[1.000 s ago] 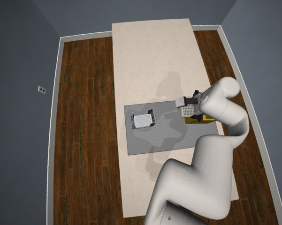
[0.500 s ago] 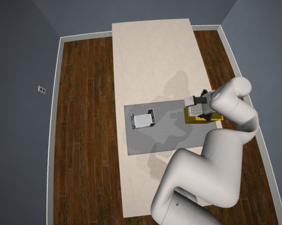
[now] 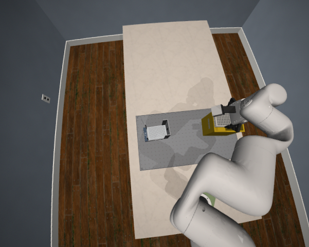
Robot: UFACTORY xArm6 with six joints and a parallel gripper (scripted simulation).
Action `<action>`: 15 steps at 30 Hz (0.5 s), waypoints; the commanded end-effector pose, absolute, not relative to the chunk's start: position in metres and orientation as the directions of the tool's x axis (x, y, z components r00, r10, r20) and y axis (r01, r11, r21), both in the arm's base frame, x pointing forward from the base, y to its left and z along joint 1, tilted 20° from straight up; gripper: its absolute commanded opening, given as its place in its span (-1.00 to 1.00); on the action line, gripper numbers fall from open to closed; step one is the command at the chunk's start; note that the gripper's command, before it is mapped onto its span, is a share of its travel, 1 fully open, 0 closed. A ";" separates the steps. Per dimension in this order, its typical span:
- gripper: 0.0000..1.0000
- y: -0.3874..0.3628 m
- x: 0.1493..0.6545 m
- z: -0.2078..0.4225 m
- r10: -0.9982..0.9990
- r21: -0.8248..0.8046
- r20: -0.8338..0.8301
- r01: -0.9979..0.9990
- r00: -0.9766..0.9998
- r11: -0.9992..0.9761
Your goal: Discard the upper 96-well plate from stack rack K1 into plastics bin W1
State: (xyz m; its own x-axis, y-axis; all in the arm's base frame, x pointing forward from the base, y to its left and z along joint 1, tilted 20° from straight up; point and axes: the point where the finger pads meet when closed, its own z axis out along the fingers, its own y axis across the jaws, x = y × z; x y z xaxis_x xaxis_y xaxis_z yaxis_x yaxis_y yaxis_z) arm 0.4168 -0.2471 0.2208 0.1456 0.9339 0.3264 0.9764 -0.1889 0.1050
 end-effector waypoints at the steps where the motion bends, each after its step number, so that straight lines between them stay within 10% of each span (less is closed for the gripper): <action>1: -1.00 -0.259 0.417 0.219 0.935 0.109 0.324 0.976 0.145 -0.189; 15: -1.00 -0.292 0.416 0.206 0.935 0.109 0.324 0.976 0.145 -0.189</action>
